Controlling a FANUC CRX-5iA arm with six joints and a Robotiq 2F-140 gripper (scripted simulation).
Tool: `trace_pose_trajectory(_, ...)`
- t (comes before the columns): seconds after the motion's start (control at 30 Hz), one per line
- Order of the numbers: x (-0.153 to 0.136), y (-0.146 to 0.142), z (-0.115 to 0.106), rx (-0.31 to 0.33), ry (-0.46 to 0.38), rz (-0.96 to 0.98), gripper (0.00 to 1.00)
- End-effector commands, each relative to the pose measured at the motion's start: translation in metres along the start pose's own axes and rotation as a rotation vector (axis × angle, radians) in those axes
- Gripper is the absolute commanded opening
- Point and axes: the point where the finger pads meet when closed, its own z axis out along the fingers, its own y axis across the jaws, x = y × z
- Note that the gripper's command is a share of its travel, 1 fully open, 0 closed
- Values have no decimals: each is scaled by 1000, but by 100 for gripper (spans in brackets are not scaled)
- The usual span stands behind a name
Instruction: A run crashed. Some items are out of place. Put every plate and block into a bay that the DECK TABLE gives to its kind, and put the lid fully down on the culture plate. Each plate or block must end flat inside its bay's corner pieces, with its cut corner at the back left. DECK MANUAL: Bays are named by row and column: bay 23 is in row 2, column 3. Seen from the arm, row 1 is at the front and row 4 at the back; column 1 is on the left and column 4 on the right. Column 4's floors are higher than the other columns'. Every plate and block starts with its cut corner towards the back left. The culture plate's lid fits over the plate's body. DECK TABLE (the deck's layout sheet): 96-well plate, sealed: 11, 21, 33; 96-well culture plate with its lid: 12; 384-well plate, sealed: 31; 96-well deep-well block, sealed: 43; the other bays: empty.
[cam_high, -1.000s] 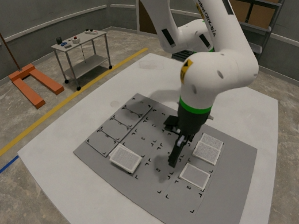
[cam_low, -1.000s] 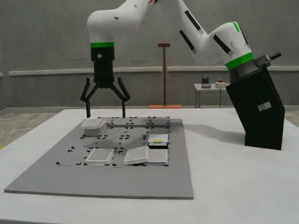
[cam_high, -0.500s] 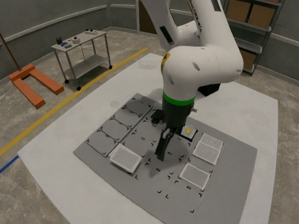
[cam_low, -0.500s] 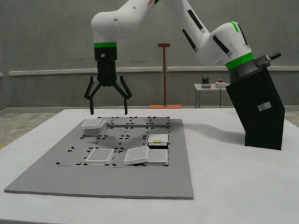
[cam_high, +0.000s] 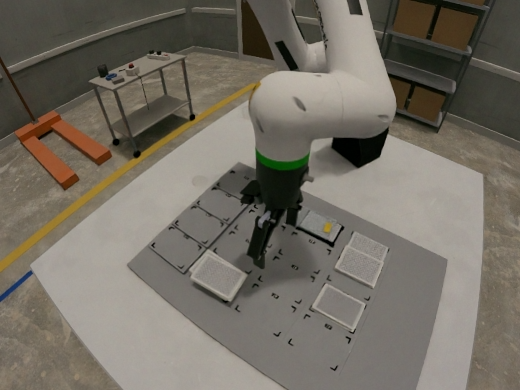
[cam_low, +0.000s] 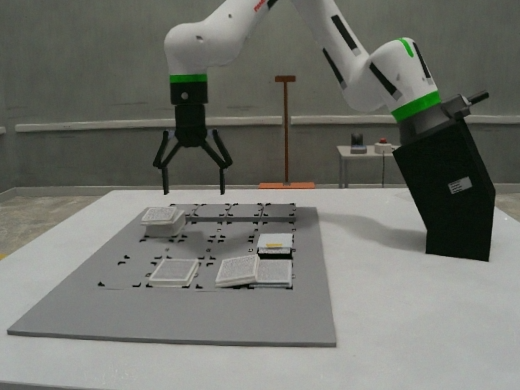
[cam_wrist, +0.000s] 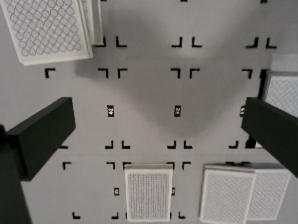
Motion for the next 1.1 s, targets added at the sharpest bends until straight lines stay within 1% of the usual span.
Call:
trace_pose_trajectory(0.0, 12, -1, -1, 1, -1, 0, 100)
trace_pose_trajectory(0.4, 60, -1, -1, 1, -1, 0, 100)
trace_pose_trajectory(0.47, 60, -1, -1, 1, -1, 0, 100)
trace_pose_trajectory(0.97, 120, -1, -1, 2, -1, 0, 100)
trace_pose_trajectory(1.07, 124, -1, -1, 1, -1, 0, 100)
